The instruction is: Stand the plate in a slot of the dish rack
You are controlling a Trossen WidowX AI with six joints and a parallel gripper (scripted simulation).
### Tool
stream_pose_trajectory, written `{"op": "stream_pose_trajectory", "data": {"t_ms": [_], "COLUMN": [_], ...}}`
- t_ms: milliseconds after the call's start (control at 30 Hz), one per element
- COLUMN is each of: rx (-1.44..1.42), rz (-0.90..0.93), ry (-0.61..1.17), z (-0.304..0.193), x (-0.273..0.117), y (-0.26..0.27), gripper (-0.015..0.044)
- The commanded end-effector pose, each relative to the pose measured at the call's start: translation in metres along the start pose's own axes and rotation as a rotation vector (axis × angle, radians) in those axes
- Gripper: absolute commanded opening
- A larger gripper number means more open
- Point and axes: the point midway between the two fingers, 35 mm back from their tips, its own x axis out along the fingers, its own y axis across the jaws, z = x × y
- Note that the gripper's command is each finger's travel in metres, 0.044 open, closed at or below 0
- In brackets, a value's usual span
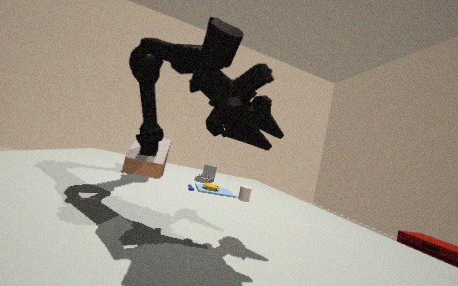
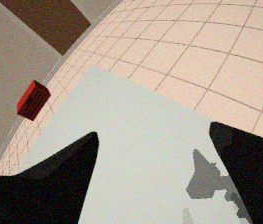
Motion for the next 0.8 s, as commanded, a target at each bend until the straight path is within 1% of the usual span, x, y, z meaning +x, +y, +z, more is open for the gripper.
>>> {"op": "stream_pose_trajectory", "data": {"t_ms": [0, 167, 367, 567, 767], "rx": [0.035, 0.050, 0.035, -0.021, -0.115], "rz": [0.032, 0.064, 0.093, 0.112, 0.120], "ry": [0.120, 0.264, 0.433, 0.598, 0.748], "z": [-0.035, -0.078, -0.128, -0.177, -0.223], "x": [0.021, 0.038, 0.047, 0.045, 0.032], "y": [0.026, 0.061, 0.104, 0.147, 0.185], "gripper": [0.0400, 0.0400, 0.0400, 0.0400, 0.0400]}}
